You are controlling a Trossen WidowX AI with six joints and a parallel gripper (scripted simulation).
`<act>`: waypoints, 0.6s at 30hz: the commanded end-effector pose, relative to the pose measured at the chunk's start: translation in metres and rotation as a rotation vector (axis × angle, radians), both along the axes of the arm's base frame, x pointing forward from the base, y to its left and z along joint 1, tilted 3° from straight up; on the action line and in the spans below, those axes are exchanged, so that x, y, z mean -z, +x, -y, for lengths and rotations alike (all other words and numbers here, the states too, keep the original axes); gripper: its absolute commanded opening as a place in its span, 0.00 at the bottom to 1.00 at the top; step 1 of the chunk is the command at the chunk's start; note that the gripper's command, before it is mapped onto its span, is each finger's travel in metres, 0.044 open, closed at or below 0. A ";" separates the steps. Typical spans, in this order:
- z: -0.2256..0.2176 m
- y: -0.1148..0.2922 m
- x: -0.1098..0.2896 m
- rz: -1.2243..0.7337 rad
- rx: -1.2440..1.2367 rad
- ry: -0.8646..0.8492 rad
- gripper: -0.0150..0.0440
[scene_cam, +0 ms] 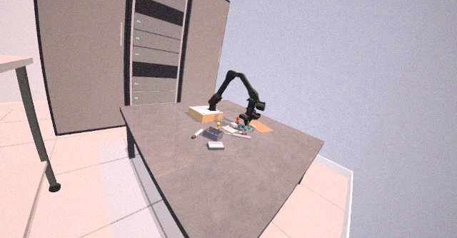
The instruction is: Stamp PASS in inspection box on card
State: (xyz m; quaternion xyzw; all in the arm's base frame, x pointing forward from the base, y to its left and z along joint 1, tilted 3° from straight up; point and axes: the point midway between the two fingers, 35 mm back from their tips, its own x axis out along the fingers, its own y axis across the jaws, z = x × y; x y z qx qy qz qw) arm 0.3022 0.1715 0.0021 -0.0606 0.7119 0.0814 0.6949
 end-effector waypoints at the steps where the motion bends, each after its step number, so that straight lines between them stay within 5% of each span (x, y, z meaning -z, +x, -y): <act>1: 0.000 0.000 -0.002 0.001 0.001 0.000 0.25; 18: 0.000 0.001 -0.012 0.001 0.001 0.000 0.25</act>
